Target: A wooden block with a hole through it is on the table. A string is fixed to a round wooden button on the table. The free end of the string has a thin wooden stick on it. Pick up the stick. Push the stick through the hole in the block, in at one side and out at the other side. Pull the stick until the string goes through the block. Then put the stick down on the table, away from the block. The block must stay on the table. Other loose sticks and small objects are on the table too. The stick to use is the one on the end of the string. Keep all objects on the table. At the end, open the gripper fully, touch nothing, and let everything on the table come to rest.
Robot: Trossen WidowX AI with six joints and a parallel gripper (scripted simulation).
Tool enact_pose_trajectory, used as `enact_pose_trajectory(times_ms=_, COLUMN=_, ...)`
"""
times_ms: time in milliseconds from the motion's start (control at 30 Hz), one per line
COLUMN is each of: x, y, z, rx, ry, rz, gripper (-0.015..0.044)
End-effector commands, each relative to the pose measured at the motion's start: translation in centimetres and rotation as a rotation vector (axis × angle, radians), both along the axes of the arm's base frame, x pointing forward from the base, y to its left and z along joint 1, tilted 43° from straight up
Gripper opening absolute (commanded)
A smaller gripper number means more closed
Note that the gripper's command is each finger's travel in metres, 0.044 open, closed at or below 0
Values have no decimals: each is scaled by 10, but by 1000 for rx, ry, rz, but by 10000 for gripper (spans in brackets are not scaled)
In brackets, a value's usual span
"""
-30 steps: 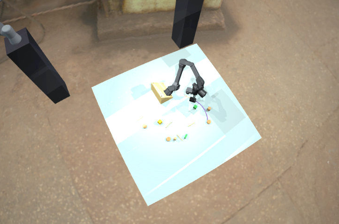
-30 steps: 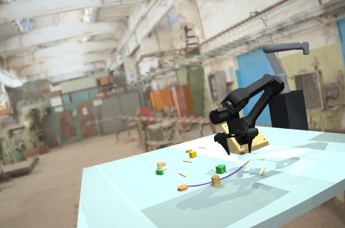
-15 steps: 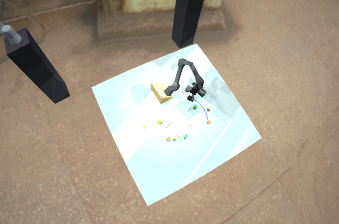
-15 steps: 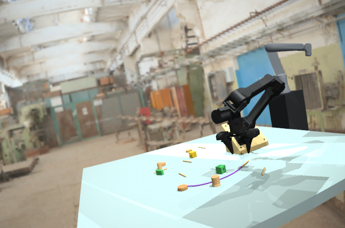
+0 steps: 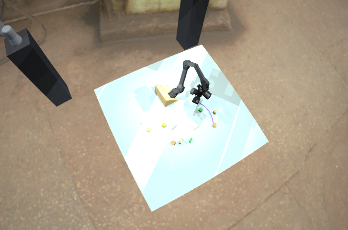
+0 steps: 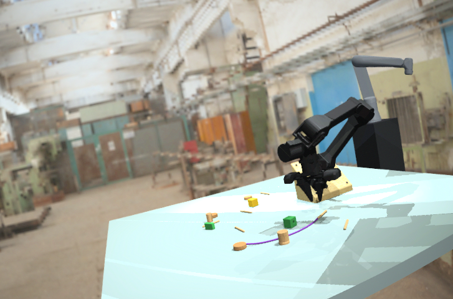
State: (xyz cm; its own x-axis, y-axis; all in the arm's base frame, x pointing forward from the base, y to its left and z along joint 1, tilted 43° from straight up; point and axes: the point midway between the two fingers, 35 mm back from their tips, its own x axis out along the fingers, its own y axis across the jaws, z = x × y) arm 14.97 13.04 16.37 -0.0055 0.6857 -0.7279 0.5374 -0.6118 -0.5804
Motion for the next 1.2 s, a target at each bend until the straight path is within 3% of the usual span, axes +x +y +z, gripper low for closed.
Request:
enact_pose_trajectory(times_ms=0, x=-1, y=-1, z=0, rx=-4, ry=3, rz=-4, gripper=123)
enact_pose_trajectory(times_ms=1167, x=0, y=33, z=-37, rx=-5, ry=2, rz=-3, gripper=123)
